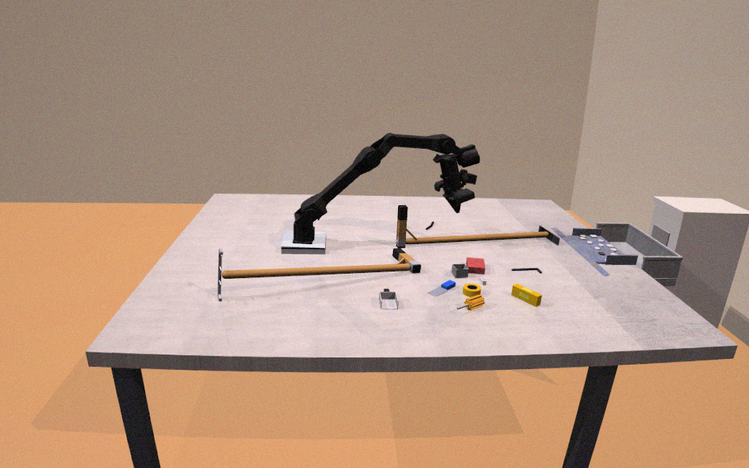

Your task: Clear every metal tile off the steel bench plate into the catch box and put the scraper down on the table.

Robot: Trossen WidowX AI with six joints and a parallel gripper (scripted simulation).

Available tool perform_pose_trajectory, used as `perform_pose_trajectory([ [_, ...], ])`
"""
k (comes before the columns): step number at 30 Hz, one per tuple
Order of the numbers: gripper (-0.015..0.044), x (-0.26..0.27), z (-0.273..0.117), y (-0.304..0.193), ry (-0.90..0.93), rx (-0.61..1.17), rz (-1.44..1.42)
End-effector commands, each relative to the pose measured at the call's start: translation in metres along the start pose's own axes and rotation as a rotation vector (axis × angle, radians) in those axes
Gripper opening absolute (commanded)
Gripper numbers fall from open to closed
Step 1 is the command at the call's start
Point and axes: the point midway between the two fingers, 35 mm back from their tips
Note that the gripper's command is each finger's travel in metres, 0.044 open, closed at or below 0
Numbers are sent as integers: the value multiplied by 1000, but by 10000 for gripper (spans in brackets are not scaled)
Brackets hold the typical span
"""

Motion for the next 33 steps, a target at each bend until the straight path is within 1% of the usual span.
perform_pose_trajectory([
  [1, 0, 0, 0, 0, 0, 0, 0],
  [23, 0, 0, 0, 0, 0, 0, 0],
  [26, 79, 0, -6, 1, -6, -11, 0],
  [33, 262, 2, -32, 3, -35, -63, 1],
])
Point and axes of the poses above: the point midway between the two fingers, 35 mm back from their tips, its own z axis out along the fingers, its own x axis across the jaws, y = z × x, and after that the axes turned 6 degrees about -z, right-handed
